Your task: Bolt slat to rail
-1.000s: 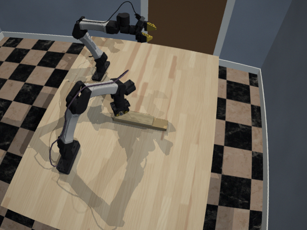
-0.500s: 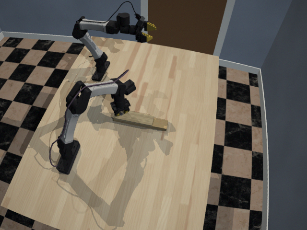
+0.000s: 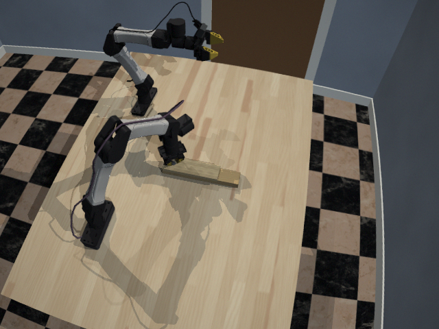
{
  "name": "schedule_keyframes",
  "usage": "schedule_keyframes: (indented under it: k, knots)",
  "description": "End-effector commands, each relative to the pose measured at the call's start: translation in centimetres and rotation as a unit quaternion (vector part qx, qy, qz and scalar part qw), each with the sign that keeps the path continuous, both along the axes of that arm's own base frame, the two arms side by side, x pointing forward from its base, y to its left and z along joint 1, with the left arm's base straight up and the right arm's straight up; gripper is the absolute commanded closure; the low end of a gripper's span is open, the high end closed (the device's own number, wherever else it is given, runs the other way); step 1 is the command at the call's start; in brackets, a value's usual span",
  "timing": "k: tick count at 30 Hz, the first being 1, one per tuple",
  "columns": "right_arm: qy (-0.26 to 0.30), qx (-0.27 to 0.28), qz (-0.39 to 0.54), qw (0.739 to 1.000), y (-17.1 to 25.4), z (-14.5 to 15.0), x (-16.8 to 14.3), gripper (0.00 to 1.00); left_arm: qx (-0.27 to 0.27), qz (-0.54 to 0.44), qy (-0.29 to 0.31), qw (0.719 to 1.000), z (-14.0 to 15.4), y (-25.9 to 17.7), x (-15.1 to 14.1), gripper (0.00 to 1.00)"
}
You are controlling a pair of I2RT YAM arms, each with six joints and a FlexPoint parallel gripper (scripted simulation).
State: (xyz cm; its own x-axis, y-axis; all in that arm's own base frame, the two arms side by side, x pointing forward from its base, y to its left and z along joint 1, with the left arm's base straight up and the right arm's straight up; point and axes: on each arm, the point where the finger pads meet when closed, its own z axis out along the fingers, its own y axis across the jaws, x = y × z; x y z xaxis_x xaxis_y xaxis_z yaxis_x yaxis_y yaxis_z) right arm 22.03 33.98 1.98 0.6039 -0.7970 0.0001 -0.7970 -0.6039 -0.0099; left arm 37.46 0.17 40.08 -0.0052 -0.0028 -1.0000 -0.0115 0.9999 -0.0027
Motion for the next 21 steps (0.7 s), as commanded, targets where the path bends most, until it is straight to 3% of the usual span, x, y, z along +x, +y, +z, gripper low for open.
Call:
schedule_keyframes:
  k: [1, 14, 21]
  knots:
    - [-0.004, 0.007, 0.001, 1.0, 0.32, 0.48, 0.09, 0.72, 0.001, -0.001, -0.01, 1.0, 0.75, -0.07, -0.18, 0.0]
    - [-0.004, 0.007, 0.001, 1.0, 0.32, 0.48, 0.09, 0.89, 0.001, -0.001, -0.01, 1.0, 0.75, -0.07, -0.18, 0.0]
    - [-0.004, 0.007, 0.001, 1.0, 0.32, 0.48, 0.09, 0.89, 0.001, -0.001, -0.01, 1.0, 0.75, -0.07, -0.18, 0.0]
